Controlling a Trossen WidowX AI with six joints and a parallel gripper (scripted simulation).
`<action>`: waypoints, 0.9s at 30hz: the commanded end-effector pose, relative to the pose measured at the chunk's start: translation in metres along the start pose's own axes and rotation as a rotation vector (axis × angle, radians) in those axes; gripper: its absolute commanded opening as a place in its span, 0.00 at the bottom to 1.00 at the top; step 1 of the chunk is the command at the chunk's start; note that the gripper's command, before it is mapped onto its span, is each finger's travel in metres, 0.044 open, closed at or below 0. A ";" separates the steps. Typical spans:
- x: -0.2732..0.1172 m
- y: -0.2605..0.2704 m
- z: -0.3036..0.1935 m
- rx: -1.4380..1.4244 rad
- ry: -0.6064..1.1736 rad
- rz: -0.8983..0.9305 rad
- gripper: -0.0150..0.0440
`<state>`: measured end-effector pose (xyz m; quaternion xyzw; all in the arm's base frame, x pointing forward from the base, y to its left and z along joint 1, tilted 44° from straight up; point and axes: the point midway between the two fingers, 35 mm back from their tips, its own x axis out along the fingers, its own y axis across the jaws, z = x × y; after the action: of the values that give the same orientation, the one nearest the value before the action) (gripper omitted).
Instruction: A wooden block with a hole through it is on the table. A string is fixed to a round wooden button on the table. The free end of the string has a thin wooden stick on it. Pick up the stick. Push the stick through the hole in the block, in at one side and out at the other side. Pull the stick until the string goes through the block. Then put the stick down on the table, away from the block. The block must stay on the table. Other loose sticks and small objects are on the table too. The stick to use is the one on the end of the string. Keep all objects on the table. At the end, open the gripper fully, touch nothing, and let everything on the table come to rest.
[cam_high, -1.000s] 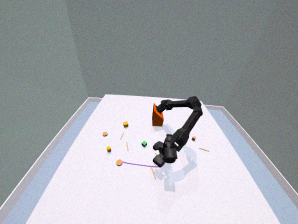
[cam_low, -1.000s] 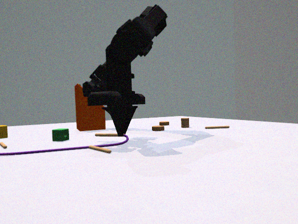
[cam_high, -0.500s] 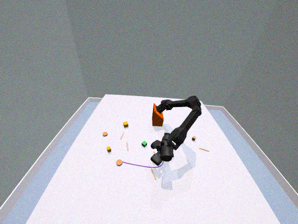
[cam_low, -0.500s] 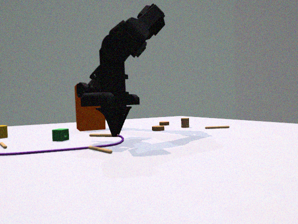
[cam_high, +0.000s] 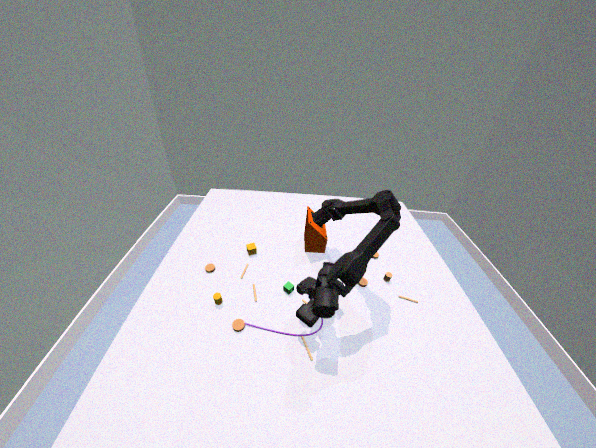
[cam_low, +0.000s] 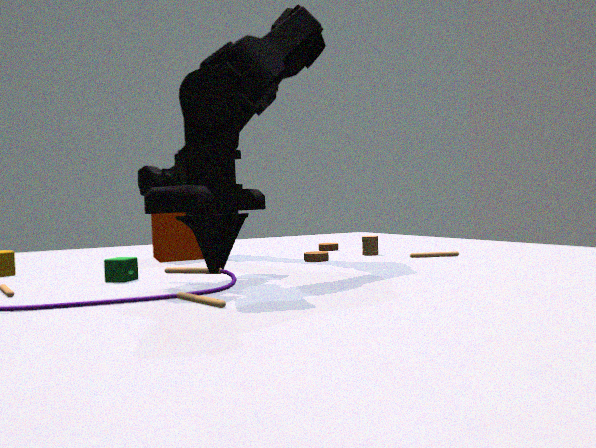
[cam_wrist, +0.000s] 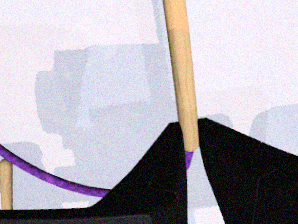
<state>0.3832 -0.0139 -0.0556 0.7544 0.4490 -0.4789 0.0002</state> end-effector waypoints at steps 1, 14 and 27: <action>-0.001 0.000 0.009 0.005 -0.003 0.003 0.25; -0.001 0.000 0.027 0.006 -0.003 0.002 0.25; -0.001 -0.002 0.044 0.006 -0.001 0.002 0.25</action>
<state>0.3563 -0.0289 -0.0745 0.7545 0.4489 -0.4787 -0.0002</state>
